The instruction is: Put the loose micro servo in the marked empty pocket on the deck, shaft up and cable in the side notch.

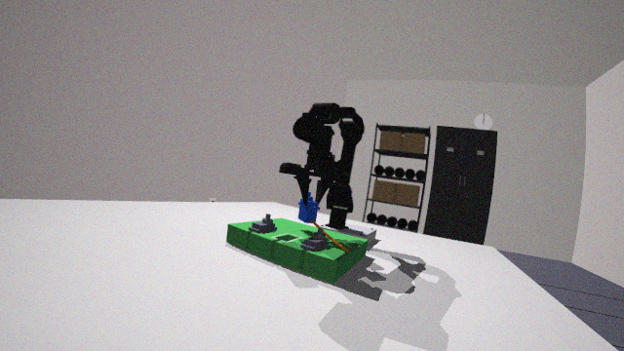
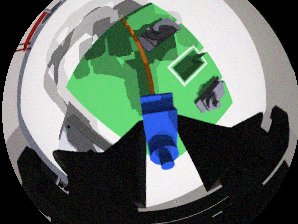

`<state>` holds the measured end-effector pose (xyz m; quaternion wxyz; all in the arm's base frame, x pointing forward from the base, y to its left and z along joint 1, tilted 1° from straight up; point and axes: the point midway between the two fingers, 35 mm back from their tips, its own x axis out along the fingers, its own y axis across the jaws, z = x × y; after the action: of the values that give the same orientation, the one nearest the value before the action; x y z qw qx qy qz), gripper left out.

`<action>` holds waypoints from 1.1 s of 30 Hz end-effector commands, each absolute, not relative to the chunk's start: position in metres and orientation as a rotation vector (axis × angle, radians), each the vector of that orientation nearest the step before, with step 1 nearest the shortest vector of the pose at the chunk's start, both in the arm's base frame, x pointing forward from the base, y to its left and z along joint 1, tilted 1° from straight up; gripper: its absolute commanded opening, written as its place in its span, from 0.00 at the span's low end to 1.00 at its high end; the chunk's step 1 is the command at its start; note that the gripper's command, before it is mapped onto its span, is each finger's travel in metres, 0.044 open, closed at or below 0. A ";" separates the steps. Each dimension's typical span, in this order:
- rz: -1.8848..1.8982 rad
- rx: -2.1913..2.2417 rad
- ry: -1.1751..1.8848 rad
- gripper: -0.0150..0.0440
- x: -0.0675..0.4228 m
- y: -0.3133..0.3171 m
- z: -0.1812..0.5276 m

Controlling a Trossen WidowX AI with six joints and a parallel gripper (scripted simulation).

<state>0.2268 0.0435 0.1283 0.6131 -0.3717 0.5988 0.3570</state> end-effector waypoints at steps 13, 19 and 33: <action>0.415 -0.435 1.503 0.25 0.227 0.044 0.129; 0.254 -0.270 1.528 0.25 0.227 0.044 0.129; 0.134 -0.146 1.538 0.25 0.237 0.045 0.129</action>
<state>0.2294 0.0440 0.1272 0.7109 -0.0694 0.6971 0.0618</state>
